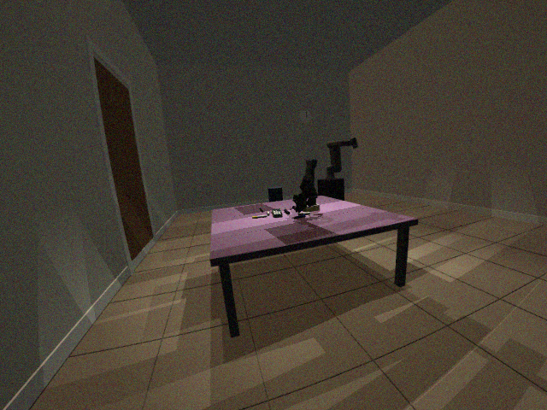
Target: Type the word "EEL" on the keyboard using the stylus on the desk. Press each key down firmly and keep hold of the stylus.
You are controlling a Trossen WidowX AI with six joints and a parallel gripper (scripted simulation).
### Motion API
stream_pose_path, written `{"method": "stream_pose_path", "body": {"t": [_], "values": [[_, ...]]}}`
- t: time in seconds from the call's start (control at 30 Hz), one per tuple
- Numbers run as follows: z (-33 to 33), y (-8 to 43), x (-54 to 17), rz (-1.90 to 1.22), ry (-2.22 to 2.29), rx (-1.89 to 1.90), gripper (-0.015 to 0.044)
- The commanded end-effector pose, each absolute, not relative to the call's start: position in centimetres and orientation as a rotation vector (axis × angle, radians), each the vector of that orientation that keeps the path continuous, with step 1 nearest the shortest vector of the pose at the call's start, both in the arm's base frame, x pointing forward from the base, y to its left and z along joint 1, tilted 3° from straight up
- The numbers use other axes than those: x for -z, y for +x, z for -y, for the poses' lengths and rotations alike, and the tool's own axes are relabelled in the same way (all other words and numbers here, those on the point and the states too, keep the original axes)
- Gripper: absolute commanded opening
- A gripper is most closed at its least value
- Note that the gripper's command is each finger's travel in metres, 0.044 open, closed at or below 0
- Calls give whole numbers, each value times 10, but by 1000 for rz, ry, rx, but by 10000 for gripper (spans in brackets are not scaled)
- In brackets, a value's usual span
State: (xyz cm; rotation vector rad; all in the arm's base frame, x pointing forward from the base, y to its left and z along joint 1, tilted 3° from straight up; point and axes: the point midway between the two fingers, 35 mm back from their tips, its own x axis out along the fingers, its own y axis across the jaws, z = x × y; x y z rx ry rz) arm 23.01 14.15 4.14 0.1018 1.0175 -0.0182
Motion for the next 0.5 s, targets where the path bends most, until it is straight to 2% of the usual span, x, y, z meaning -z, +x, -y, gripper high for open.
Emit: {"method": "stream_pose_path", "body": {"t": [0.0,0.47], "values": [[-140,229,-37,-1019,100,23,150],[-141,229,-29,-1019,100,23,150]]}}
